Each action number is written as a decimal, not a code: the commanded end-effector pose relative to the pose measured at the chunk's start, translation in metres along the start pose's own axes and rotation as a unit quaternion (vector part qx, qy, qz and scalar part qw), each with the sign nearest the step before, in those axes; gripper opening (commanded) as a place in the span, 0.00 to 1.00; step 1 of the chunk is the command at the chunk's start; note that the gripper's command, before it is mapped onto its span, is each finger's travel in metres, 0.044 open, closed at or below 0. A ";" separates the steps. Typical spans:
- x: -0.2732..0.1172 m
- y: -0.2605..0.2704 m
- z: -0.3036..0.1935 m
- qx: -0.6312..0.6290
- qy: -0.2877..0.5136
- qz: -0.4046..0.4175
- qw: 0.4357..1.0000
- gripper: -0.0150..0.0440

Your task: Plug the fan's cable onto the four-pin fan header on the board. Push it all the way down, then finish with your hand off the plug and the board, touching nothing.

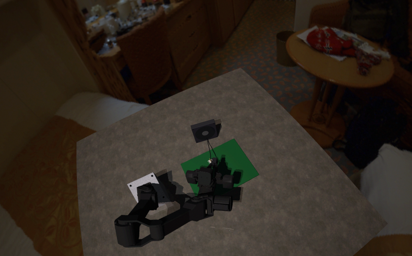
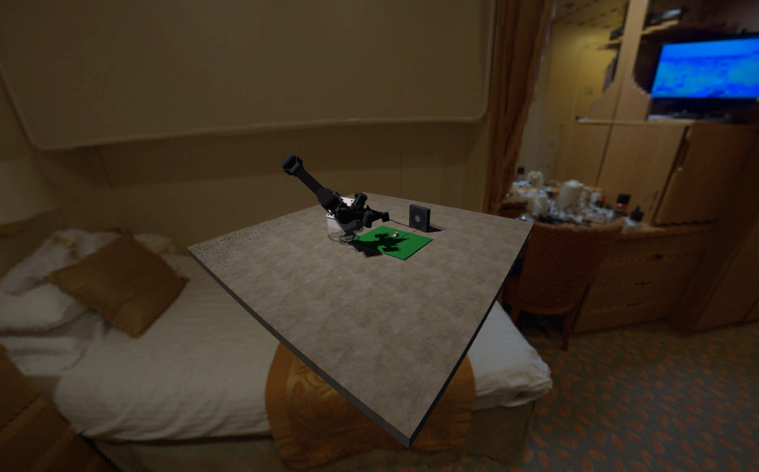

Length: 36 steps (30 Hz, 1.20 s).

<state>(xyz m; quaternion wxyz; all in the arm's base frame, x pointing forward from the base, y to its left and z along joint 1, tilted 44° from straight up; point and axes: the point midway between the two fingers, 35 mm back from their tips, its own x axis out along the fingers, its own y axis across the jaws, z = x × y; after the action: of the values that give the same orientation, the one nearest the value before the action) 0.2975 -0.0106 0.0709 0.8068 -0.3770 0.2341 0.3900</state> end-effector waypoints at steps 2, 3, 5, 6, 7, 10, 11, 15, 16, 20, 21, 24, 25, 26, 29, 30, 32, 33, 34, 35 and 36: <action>0.000 0.000 -0.003 0.002 0.001 0.000 1.000 0.25; -0.001 0.000 -0.004 0.001 0.001 0.000 1.000 0.25; -0.001 0.000 -0.006 0.001 0.000 0.000 1.000 0.25; -0.001 0.000 -0.007 0.001 0.000 0.000 1.000 0.25; -0.001 0.000 -0.008 0.001 0.000 0.000 1.000 0.25; -0.001 -0.001 -0.010 0.000 0.000 0.000 1.000 0.25; -0.001 -0.001 -0.011 0.000 0.000 0.000 1.000 0.25; -0.002 -0.001 -0.015 0.000 0.000 0.000 1.000 0.25; -0.002 -0.001 -0.016 0.000 0.000 0.000 1.000 0.25; -0.002 -0.001 -0.019 0.000 0.001 0.000 1.000 0.25; -0.002 -0.001 -0.020 0.000 0.001 0.000 1.000 0.25; -0.002 -0.001 -0.023 0.000 0.001 0.001 1.000 0.25; -0.002 -0.001 -0.024 0.000 0.001 0.001 1.000 0.25; -0.003 -0.001 -0.025 0.000 0.001 0.001 1.000 0.25; -0.003 -0.002 -0.027 0.000 0.001 0.001 1.000 0.25; -0.003 -0.002 -0.028 0.000 0.001 0.001 1.000 0.25; -0.003 -0.002 -0.030 0.000 0.001 0.001 1.000 0.25; -0.003 -0.002 -0.031 0.000 0.001 0.001 1.000 0.25; -0.003 -0.002 -0.032 0.000 0.001 0.001 1.000 0.25; -0.003 -0.002 -0.033 0.000 0.001 0.001 1.000 0.25; -0.003 -0.002 -0.034 0.000 0.001 0.001 1.000 0.25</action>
<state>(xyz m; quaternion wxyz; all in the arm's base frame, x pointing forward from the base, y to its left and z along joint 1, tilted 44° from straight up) 0.2946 -0.0372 0.0550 0.8062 -0.3775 0.2373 0.3888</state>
